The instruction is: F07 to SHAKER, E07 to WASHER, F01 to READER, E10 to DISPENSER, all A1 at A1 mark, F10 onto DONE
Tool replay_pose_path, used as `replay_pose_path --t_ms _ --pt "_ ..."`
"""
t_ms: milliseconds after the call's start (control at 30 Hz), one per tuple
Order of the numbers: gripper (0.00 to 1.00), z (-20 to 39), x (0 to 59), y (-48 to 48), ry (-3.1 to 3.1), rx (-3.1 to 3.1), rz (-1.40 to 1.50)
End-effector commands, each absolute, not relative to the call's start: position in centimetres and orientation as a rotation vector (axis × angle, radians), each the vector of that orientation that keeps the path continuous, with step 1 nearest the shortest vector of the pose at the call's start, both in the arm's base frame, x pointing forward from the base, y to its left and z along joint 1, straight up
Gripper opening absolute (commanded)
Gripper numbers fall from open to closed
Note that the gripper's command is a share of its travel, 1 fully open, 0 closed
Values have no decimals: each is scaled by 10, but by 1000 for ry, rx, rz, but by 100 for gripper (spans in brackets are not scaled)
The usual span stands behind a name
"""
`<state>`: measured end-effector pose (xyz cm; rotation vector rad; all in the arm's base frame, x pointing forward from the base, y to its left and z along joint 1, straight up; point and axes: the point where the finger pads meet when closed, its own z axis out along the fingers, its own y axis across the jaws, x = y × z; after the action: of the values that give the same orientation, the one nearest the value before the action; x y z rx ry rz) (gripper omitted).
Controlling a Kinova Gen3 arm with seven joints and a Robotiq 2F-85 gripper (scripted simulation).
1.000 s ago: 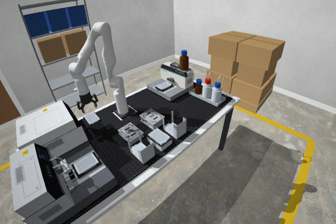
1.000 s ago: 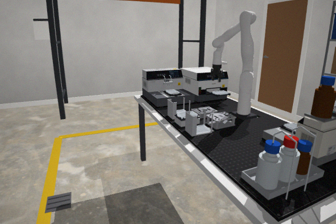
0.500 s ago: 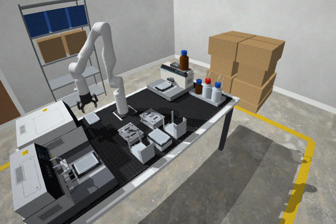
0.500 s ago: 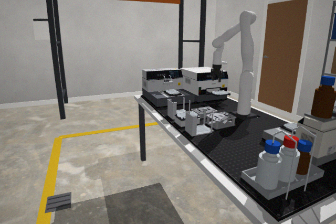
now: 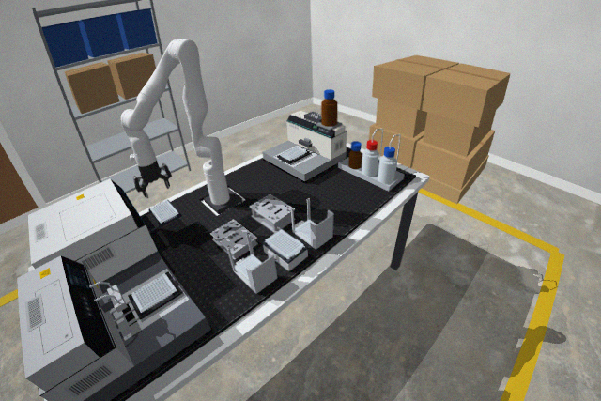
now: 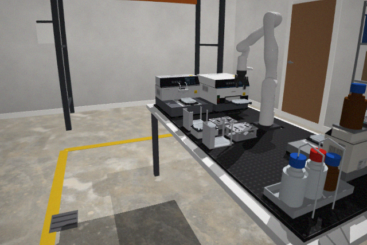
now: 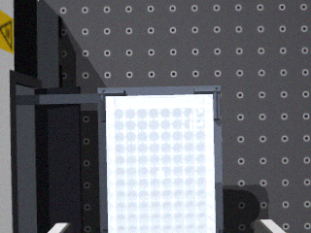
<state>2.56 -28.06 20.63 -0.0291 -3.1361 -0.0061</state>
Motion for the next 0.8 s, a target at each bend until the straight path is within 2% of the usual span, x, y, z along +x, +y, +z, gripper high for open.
replay_pose_path --t_ms 0,767 --pt "100 207 19 -281 -3138 -28 -5" --pt "100 197 12 -281 -3138 -28 -5"
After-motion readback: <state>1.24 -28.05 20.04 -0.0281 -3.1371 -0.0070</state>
